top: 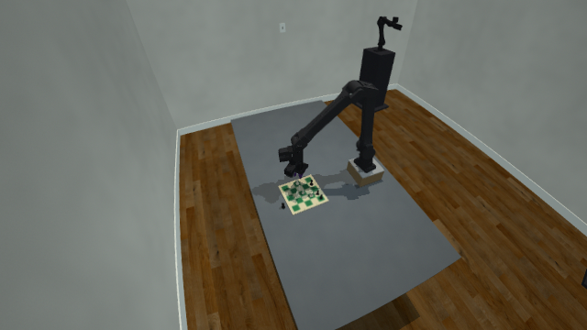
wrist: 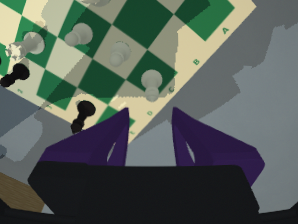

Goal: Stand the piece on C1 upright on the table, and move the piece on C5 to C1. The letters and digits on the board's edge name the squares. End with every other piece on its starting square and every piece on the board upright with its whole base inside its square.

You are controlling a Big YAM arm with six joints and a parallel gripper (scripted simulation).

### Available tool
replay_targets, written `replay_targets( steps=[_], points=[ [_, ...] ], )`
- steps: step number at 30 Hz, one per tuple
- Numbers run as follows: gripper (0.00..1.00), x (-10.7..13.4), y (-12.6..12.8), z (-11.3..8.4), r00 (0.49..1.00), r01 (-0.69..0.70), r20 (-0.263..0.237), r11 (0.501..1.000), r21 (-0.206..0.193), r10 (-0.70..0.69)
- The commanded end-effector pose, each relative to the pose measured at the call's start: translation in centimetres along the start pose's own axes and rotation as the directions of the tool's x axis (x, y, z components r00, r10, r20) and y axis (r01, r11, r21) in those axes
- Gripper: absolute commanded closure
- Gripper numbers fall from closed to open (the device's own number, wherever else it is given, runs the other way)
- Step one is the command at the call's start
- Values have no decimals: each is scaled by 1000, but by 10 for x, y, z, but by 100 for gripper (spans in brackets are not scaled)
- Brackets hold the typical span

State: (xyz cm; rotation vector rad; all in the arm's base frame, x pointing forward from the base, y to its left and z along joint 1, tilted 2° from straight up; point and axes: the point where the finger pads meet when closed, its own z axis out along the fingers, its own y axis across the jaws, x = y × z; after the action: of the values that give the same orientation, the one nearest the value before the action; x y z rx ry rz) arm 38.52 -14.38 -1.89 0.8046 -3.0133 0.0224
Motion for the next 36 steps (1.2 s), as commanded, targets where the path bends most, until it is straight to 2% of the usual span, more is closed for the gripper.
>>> replay_targets(
  steps=[1, 5, 12, 36],
  points=[
    [64, -3, -2, -3, 1000, 1, 15, 1000, 12, -1],
    [64, -5, -3, -2, 1000, 1, 12, 1000, 9, -1],
    [64, -17, -15, -14, 999, 0, 35, 999, 35, -1],
    [64, -18, -16, -14, 999, 0, 35, 999, 35, -1]
  ],
)
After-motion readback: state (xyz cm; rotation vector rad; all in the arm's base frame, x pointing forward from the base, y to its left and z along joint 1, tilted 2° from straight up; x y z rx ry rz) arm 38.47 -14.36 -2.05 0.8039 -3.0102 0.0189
